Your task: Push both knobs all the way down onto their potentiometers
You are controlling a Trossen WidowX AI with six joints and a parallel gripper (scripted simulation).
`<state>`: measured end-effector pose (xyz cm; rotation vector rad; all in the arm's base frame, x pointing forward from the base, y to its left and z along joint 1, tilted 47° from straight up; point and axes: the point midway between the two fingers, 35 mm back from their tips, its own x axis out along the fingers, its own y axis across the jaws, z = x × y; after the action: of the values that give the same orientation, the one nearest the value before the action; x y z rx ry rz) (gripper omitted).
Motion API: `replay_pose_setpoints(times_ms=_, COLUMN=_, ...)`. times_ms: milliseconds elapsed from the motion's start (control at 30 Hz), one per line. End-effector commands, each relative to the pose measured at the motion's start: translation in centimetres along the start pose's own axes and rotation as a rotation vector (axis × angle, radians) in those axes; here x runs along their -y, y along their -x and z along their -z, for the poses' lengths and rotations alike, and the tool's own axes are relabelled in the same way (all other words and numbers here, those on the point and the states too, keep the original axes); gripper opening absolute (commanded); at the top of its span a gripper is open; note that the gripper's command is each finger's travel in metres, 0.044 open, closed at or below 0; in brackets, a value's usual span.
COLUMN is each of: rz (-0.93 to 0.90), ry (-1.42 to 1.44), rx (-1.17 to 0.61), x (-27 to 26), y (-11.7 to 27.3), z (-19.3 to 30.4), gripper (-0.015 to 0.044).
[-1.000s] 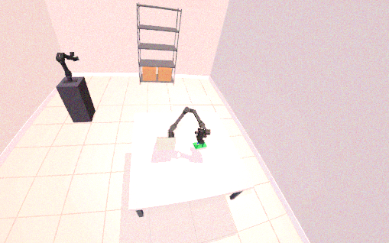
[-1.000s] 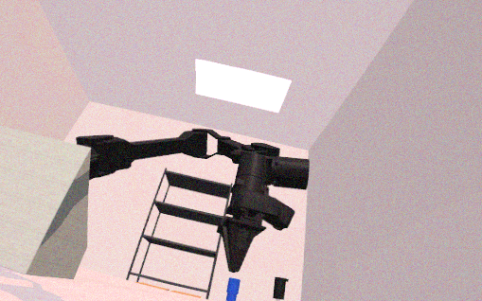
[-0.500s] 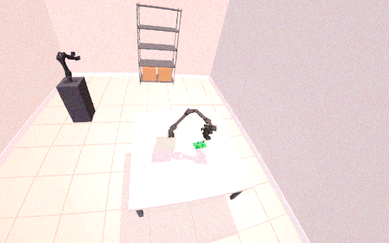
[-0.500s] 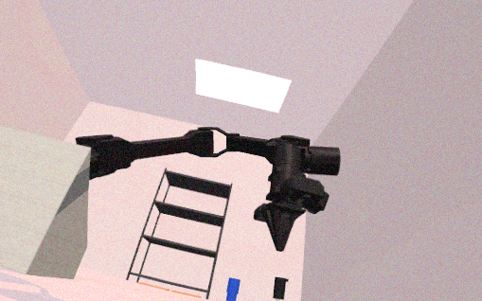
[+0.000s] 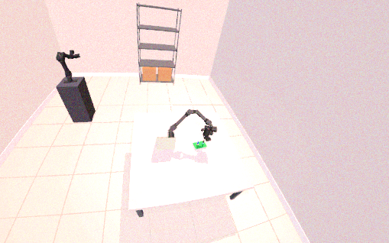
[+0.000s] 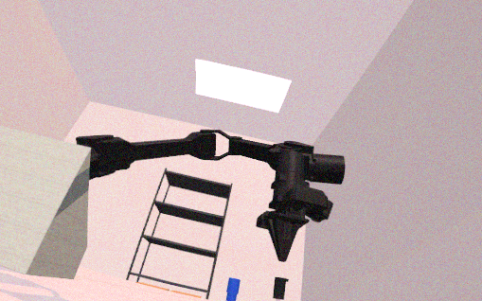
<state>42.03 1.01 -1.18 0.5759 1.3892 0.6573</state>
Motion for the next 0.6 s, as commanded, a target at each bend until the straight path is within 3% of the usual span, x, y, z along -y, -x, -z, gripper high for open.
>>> replay_pose_setpoints(times_ms=0, rz=-0.007, ry=-0.01, rx=0.001, x=0.2, y=-0.4, z=0.0, gripper=0.0)
replay_pose_setpoints(times_ms=567, rz=-0.008, ry=-0.01, rx=0.001, x=0.1, y=-2.2, z=0.0, gripper=0.0)
